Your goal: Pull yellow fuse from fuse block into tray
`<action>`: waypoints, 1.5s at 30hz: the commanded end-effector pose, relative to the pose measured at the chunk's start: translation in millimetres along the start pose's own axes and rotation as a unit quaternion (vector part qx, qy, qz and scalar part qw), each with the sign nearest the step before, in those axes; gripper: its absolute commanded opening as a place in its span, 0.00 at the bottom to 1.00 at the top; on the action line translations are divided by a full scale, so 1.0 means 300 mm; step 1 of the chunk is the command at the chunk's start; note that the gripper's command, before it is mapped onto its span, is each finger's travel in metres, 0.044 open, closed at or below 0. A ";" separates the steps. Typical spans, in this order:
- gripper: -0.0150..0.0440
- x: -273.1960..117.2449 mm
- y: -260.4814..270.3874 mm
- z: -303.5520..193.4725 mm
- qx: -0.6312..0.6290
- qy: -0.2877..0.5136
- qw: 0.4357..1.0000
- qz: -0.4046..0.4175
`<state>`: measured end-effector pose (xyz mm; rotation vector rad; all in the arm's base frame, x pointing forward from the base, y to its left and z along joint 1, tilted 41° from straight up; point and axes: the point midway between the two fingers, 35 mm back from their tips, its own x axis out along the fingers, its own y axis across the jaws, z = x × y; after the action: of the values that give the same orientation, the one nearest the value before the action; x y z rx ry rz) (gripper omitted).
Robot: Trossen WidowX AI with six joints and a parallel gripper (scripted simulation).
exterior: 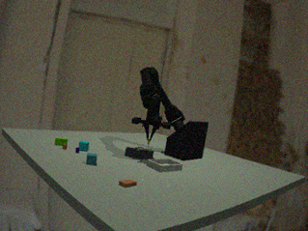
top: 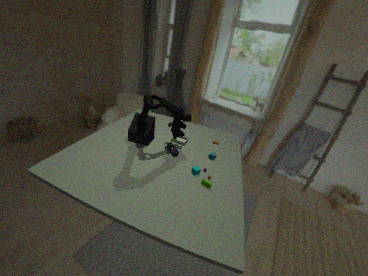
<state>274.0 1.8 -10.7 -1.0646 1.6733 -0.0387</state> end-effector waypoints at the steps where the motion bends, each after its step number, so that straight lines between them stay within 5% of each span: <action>1: 0.25 -0.002 0.038 0.057 -0.002 0.000 1.000 0.004; 25: 0.25 0.007 0.308 0.344 0.000 0.000 1.000 0.004; 45: 0.25 0.081 0.317 0.353 0.000 0.000 1.000 0.003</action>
<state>299.8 96.7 -114.8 -1.0486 1.6725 -0.0339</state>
